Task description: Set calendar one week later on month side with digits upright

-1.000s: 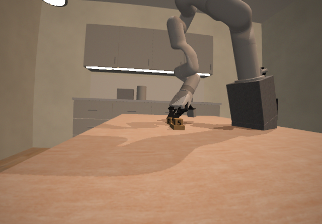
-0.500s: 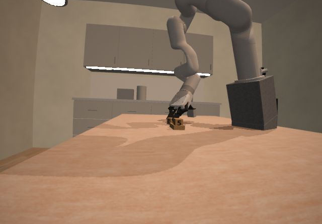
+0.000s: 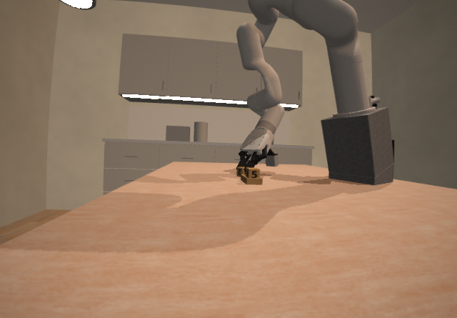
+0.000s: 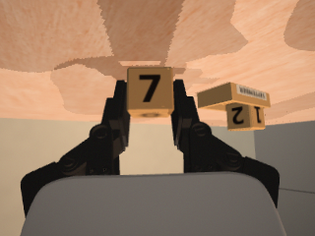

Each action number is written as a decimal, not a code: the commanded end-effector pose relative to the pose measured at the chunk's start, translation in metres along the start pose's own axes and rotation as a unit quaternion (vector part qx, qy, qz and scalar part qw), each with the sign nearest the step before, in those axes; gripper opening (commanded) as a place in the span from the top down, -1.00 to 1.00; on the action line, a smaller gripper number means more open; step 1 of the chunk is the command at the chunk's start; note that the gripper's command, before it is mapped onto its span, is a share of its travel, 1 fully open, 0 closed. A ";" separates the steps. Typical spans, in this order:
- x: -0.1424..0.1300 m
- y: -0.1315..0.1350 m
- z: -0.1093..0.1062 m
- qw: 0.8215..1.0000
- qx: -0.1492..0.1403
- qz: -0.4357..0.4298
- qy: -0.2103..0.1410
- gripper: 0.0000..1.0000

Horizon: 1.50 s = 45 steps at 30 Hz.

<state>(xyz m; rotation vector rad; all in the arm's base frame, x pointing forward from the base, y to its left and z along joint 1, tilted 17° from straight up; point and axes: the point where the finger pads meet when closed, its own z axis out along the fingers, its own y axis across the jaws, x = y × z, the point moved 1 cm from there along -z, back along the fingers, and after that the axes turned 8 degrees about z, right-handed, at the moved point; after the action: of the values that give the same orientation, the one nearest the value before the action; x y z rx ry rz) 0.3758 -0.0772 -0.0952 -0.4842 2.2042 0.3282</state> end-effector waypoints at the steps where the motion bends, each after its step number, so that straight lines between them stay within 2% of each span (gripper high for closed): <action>1: 0.000 -0.001 0.000 1.000 0.001 0.000 0.000 0.43; 11: 0.000 -0.001 0.000 1.000 0.001 0.000 0.000 0.43; 12: 0.000 -0.001 0.000 1.000 0.001 0.000 0.000 0.34; 16: 0.000 -0.001 0.000 1.000 0.001 0.000 0.000 0.34; 17: 0.000 -0.001 0.000 1.000 0.001 0.000 0.000 0.26; 19: 0.000 -0.001 0.000 1.000 0.001 0.000 0.000 0.26; 20: 0.000 -0.001 0.000 1.000 0.001 0.000 0.000 0.18; 22: 0.000 -0.001 0.000 1.000 0.001 0.000 0.000 0.18; 23: 0.000 -0.001 0.000 1.000 0.001 0.000 0.000 0.10; 25: 0.000 -0.001 0.000 1.000 0.001 0.000 0.000 0.10; 26: 0.000 -0.001 0.000 1.000 0.001 0.000 0.000 0.01; 28: 0.000 -0.001 0.000 1.000 0.001 0.000 0.000 0.01; 29: 0.000 -0.001 0.000 1.000 0.001 0.000 0.000 -0.42; 45: 0.000 -0.001 0.000 1.000 0.001 0.000 0.000 -0.42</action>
<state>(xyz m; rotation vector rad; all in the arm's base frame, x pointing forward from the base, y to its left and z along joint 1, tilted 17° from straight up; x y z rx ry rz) 0.3758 -0.0772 -0.0953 -0.4842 2.2045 0.3281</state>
